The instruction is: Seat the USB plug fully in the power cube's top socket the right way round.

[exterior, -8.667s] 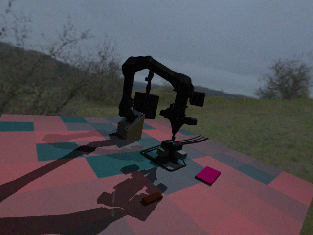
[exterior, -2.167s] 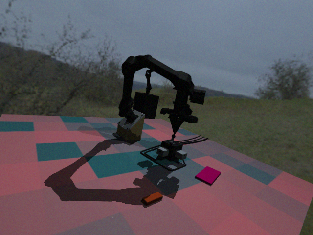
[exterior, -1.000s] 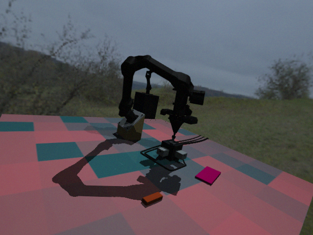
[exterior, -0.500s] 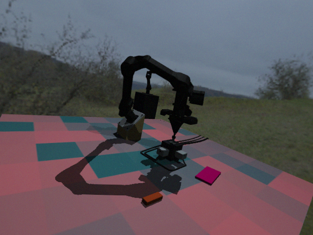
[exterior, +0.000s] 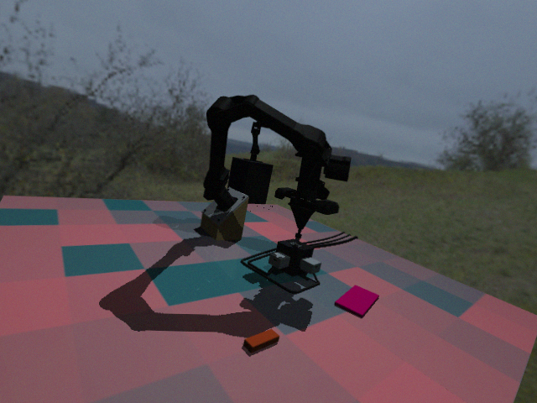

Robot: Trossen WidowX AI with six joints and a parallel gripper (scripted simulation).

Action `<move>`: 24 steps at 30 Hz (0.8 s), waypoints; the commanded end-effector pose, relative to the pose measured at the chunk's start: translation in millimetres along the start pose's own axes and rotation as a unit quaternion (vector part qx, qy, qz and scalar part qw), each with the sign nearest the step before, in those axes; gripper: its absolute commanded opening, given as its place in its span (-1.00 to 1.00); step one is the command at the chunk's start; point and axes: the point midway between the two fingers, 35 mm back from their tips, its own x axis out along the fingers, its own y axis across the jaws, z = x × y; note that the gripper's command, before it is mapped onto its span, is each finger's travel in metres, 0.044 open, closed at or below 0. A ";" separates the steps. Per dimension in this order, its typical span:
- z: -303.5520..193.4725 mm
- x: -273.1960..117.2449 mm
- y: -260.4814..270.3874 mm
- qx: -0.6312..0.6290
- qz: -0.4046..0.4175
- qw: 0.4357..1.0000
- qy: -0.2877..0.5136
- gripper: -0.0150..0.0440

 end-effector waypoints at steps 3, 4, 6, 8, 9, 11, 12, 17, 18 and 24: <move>0.6 1.5 1.1 -0.002 0.002 1.000 -0.004 -0.49; 0.6 1.6 1.1 -0.003 0.002 1.000 -0.004 -0.49; 0.7 1.9 1.1 -0.003 0.002 1.000 -0.005 -0.49; 0.8 2.1 1.1 -0.003 0.002 1.000 -0.005 -0.49; 0.9 2.2 1.1 -0.003 0.002 1.000 -0.006 -0.49; 1.0 2.5 1.1 -0.003 0.002 1.000 -0.007 -0.49; 1.0 2.6 1.1 -0.003 0.002 1.000 -0.007 -0.49; 0.9 3.2 1.1 -0.003 0.002 1.000 -0.007 -0.49; 0.9 3.3 1.1 -0.003 0.002 1.000 -0.007 -0.49; 0.9 4.0 1.1 -0.003 0.002 1.000 -0.007 -0.49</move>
